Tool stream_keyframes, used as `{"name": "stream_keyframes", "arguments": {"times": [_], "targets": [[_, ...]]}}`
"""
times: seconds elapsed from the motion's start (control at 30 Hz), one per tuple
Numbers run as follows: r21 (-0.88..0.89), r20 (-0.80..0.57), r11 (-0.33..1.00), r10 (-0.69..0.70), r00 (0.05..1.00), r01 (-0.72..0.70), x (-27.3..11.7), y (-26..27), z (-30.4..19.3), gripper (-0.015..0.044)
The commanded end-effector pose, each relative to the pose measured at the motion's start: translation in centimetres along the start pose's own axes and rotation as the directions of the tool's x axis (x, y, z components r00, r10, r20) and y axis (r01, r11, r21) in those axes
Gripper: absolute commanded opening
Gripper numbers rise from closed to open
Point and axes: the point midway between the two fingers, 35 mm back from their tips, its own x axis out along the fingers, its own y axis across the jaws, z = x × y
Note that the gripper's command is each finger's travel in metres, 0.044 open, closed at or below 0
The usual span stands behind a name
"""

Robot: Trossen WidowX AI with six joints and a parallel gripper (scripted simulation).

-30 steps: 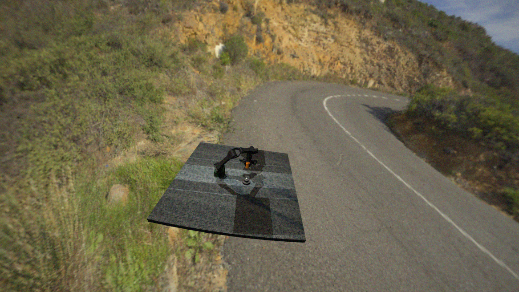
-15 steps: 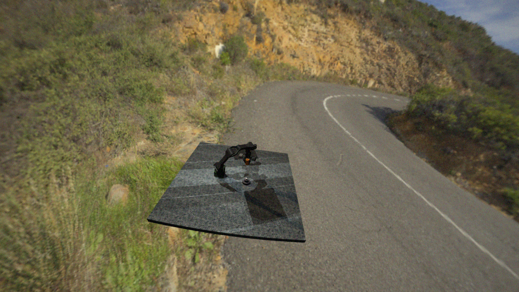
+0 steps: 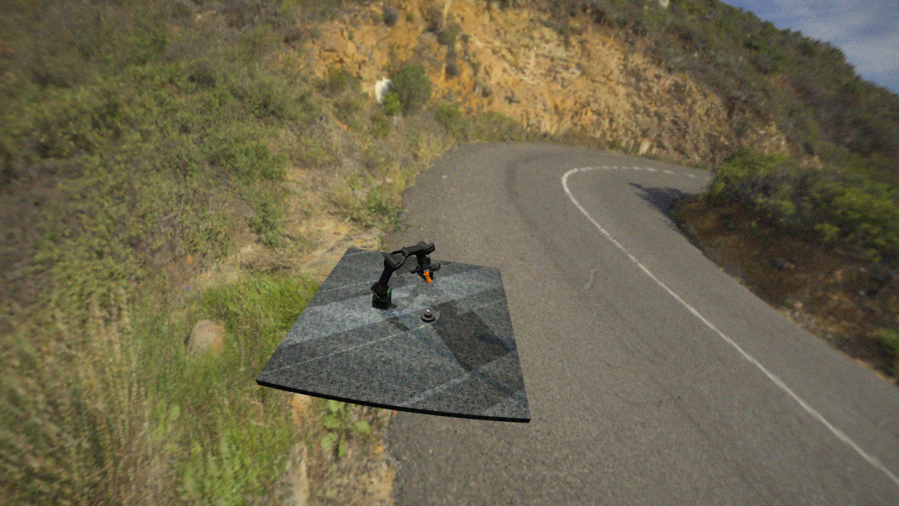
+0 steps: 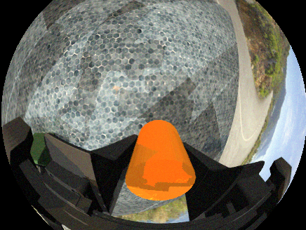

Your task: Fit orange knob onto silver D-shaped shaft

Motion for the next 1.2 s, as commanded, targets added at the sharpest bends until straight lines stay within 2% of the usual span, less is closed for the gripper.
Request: {"name": "stream_keyframes", "arguments": {"times": [0.0,0.37,0.7,1.17], "targets": [[0.007,0.002,0.997,-0.081,0.997,0.081,-1.0,-0.1,0.0,0.0],[0.007,0.002,0.95,-0.311,0.95,0.311,-3.6,0.2,0.3,0.0],[0.007,0.003,0.86,-0.51,0.86,0.51,-6.0,0.5,0.5,0.0],[0.007,0.003,0.813,-0.582,0.813,0.582,-6.0,0.7,0.5,0.0]]}}
